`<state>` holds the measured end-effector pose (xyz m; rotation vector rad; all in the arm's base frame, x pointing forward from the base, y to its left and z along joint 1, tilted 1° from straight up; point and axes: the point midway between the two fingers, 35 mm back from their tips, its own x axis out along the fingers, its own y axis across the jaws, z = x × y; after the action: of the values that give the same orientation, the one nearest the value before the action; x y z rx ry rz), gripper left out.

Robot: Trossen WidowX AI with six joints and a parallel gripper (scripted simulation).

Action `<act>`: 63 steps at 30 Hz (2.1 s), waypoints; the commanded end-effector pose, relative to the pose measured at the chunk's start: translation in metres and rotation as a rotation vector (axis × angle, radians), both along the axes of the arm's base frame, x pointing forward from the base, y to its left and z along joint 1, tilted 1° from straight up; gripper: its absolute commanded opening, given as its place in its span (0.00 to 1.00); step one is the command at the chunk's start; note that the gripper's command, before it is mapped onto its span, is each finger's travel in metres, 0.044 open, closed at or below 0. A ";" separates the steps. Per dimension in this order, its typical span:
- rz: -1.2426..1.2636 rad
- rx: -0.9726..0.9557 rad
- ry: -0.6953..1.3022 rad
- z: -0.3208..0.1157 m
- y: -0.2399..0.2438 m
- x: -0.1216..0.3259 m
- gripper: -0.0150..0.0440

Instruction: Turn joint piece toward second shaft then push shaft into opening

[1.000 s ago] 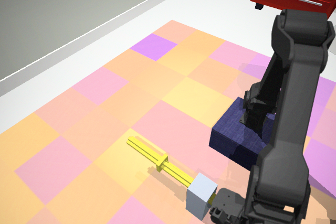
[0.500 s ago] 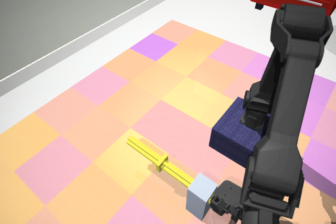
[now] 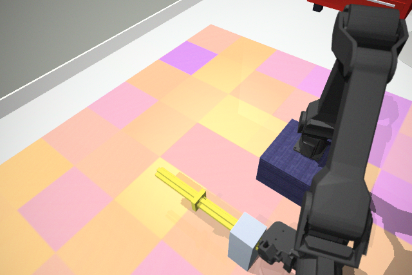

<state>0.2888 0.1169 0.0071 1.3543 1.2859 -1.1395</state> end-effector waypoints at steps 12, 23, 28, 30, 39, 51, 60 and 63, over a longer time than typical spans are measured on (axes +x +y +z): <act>0.001 -0.001 0.001 0.000 0.000 0.000 0.86; 0.001 -0.001 0.001 0.000 0.000 0.000 1.00; 0.000 -0.021 0.004 0.001 0.000 0.000 1.00; -0.003 -0.078 0.013 0.004 0.001 -0.001 1.00; -0.006 -0.343 0.020 0.027 0.004 -0.001 1.00; 0.146 -0.329 0.023 0.040 0.005 0.002 1.00; 0.452 -0.289 0.018 0.067 0.005 0.005 1.00; 0.555 -0.275 0.012 0.076 0.005 0.006 1.00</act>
<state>0.2941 0.1214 0.0751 0.7725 1.3044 -0.9585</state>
